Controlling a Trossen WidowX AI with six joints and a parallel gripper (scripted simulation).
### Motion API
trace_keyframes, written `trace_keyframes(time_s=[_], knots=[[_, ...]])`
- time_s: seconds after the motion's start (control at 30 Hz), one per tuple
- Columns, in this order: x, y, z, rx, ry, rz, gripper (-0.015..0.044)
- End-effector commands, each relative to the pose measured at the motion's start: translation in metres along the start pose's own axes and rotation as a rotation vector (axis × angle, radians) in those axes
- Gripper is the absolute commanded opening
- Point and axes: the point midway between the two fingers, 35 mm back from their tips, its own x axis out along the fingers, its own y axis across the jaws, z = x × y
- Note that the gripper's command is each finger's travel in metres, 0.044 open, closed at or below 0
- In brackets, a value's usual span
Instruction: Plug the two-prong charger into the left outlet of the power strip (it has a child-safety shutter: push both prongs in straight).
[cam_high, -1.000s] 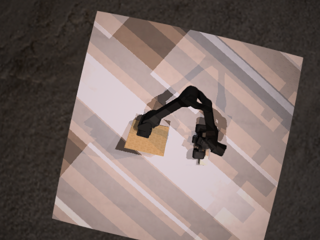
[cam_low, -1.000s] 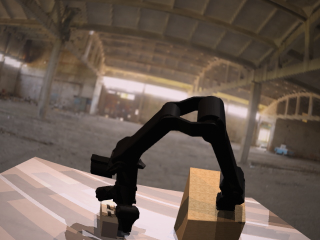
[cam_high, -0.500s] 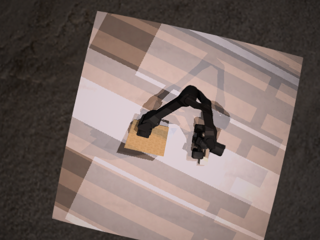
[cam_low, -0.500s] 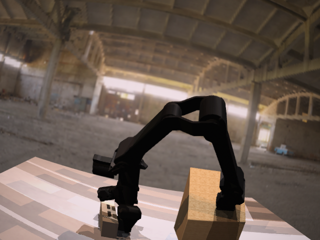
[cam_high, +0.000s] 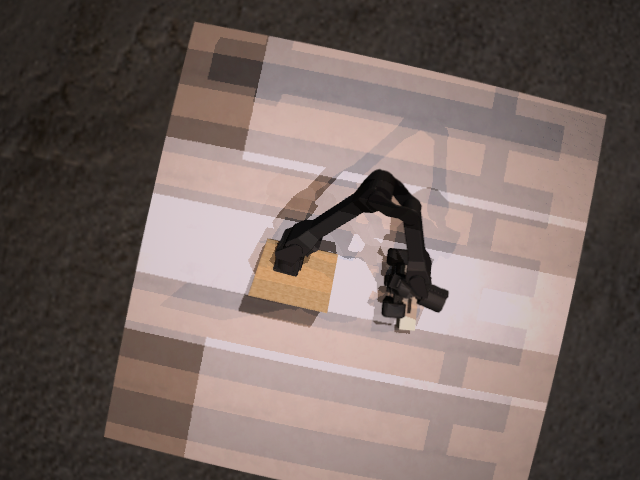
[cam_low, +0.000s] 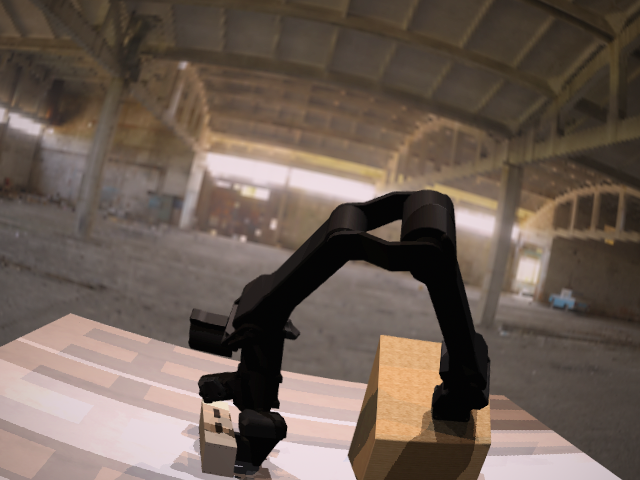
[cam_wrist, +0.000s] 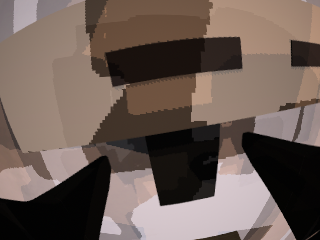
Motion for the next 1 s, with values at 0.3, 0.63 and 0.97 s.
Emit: trace_keyframes(time_s=[0.3,0.63,0.97], knots=[[0.001,0.000,-0.012,-0.003,-0.001,0.003,0.0440],[0.002,-0.001,-0.023,-0.003,-0.001,0.003,0.0440],[0.003,-0.001,-0.035,-0.003,0.000,0.003,0.0440]])
